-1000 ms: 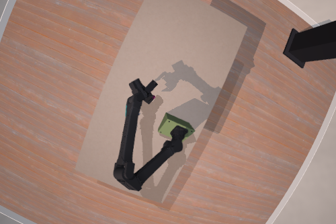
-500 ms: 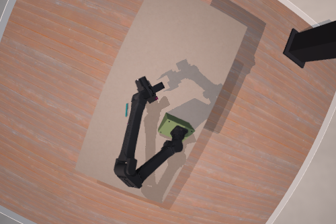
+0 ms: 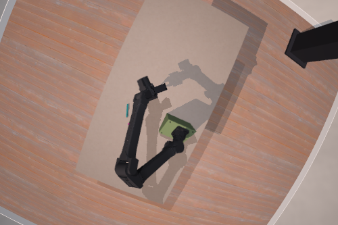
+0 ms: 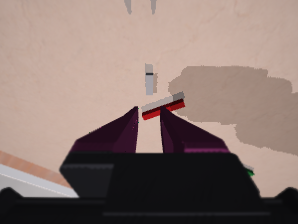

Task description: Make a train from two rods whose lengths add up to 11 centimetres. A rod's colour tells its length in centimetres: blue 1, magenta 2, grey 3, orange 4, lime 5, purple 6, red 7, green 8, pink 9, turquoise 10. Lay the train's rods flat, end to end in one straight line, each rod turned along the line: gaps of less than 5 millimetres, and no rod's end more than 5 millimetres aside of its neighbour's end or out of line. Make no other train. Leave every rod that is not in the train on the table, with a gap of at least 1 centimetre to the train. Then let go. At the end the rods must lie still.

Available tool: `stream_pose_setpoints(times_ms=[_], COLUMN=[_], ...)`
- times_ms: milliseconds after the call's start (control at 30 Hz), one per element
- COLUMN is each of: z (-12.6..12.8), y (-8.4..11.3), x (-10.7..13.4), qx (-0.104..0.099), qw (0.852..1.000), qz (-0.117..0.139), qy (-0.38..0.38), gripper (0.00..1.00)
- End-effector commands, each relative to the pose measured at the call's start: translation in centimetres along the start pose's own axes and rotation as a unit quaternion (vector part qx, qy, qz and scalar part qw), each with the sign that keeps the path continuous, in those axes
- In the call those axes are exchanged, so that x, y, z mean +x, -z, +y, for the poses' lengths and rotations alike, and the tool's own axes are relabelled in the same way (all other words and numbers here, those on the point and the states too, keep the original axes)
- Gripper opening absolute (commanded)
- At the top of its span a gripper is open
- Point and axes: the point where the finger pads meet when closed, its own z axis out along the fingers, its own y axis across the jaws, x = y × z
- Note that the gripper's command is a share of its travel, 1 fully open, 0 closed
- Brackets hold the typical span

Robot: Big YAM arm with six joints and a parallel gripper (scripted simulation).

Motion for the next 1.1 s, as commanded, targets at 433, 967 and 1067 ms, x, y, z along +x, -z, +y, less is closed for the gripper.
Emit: stream_pose_setpoints(times_ms=[433,967,1067], z=[0.42,0.36,0.21], y=[0.33,0.03,-0.35], x=[0.14,0.12,0.09], qx=[-0.006,-0.005,-0.002], qw=[1.0,1.0,1.0], qz=[-0.002,-0.002,-0.004], qy=[0.001,0.001,0.001], gripper=[0.23,0.23,0.23])
